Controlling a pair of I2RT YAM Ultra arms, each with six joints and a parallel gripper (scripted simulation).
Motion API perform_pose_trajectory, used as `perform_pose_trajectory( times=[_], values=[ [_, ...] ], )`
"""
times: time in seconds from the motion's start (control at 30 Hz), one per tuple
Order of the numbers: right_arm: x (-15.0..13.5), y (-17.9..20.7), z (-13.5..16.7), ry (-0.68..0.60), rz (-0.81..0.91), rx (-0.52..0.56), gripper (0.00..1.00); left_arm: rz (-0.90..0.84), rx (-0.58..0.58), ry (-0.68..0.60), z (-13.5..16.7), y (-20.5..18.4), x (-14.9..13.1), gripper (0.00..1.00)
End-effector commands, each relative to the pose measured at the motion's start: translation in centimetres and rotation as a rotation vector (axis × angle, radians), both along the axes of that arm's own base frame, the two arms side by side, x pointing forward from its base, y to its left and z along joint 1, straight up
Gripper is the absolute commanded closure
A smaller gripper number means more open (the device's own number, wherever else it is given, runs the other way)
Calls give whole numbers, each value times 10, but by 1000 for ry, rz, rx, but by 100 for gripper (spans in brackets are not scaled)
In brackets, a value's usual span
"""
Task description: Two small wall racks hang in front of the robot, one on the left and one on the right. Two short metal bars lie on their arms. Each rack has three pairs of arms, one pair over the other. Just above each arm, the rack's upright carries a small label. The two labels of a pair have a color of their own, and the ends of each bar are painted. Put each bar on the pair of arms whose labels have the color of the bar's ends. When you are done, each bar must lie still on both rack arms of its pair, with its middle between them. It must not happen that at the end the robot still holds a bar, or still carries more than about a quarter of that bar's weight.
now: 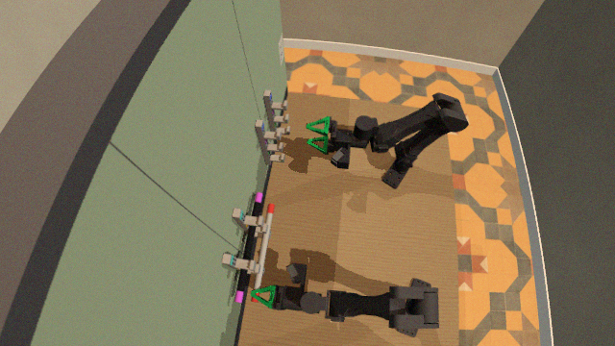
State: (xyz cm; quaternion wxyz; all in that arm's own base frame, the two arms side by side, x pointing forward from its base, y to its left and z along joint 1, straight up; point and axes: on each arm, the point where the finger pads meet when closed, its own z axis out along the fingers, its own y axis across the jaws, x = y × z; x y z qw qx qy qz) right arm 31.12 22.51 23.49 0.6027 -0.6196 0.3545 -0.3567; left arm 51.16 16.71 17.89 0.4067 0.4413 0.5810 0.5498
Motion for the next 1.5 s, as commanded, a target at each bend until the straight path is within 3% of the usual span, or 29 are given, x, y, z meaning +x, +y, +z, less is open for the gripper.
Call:
perform_pose_trajectory(
  times=[0.0,1.47],
  values=[
    [-2,-5,7,-9,-2,22,0,1,6,-65,26,4,8,100],
    [-2,-5,7,-9,-2,22,0,1,6,-65,23,6,26,100]
  ],
)
